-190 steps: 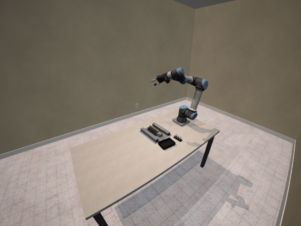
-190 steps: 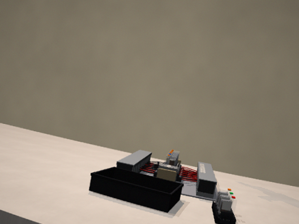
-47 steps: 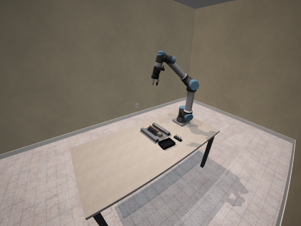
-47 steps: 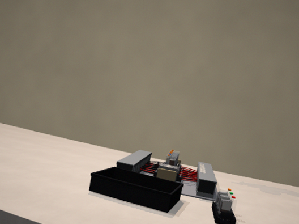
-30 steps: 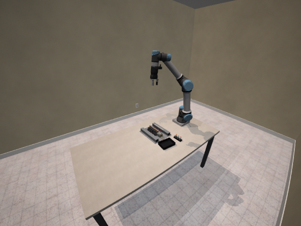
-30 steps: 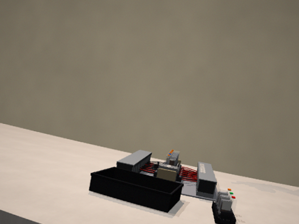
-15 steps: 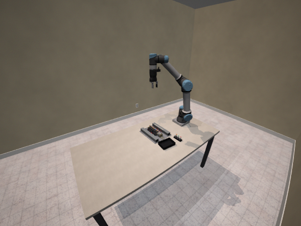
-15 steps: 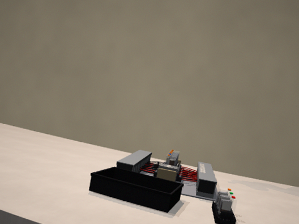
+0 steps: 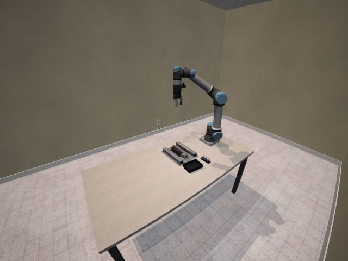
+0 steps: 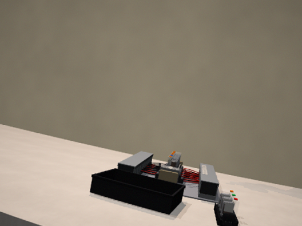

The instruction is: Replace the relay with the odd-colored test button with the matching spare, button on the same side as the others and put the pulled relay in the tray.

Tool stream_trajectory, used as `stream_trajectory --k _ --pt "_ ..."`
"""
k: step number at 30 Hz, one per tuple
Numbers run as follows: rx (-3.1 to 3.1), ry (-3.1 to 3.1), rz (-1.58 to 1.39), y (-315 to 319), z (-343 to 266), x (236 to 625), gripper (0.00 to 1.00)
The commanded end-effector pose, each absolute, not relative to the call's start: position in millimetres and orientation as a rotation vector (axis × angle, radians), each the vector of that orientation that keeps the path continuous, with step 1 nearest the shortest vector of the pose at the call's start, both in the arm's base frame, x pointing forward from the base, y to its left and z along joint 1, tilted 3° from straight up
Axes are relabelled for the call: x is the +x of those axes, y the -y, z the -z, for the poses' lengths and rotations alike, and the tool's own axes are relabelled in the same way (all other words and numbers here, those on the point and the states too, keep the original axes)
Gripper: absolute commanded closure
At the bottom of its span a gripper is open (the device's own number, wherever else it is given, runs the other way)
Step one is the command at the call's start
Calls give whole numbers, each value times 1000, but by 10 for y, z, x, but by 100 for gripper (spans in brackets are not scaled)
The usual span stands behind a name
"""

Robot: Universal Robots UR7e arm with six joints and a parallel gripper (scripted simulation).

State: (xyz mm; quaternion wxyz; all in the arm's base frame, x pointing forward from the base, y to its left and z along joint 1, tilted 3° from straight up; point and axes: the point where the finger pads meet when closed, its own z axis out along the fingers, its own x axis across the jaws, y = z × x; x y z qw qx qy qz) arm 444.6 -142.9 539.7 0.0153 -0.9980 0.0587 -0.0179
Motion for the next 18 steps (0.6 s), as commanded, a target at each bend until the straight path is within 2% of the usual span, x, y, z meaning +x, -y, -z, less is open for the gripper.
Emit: stream_trajectory --k 1,13,18 --pt "-3105 -183 59 1412 -4903 4463 0" --pt "-3105 -183 59 1412 -4903 4463 0" --pt "-3105 -183 59 1394 -4311 4485 0"
